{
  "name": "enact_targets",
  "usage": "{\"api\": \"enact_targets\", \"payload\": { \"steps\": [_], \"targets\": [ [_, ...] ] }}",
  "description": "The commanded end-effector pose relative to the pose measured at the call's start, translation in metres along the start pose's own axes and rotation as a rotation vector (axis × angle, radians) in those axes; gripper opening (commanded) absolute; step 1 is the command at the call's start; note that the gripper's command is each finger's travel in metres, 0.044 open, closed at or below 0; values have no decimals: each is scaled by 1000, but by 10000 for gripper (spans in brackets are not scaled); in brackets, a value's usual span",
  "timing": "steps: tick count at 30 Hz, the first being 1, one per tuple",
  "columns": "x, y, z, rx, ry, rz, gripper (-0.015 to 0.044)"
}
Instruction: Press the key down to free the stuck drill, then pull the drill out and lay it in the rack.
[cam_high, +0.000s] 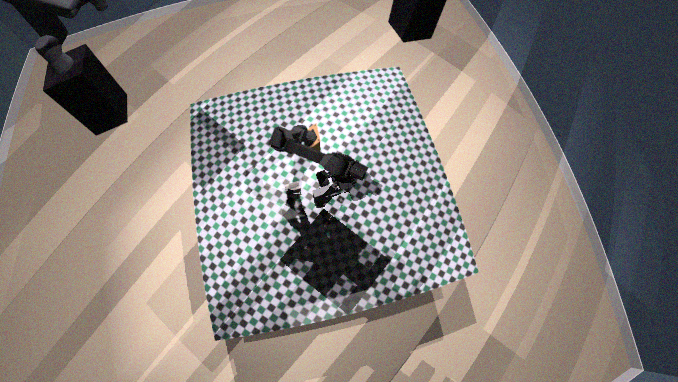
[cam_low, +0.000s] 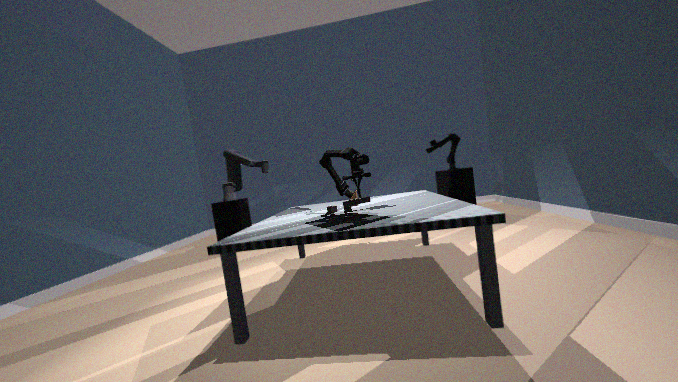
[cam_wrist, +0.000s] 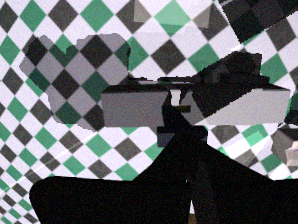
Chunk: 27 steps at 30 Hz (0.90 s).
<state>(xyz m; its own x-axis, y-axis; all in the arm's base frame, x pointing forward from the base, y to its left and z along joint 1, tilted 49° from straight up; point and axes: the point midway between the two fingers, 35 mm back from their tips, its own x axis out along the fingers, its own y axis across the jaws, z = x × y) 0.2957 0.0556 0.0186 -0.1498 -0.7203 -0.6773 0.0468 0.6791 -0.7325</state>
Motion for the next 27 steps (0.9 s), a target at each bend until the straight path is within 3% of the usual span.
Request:
{"api": "enact_targets", "payload": {
  "steps": [1,27],
  "targets": [
    [3,-1,0,-5,-2,-5,0],
    [13,1,-1,-5,-2,-6,0]
  ]
}}
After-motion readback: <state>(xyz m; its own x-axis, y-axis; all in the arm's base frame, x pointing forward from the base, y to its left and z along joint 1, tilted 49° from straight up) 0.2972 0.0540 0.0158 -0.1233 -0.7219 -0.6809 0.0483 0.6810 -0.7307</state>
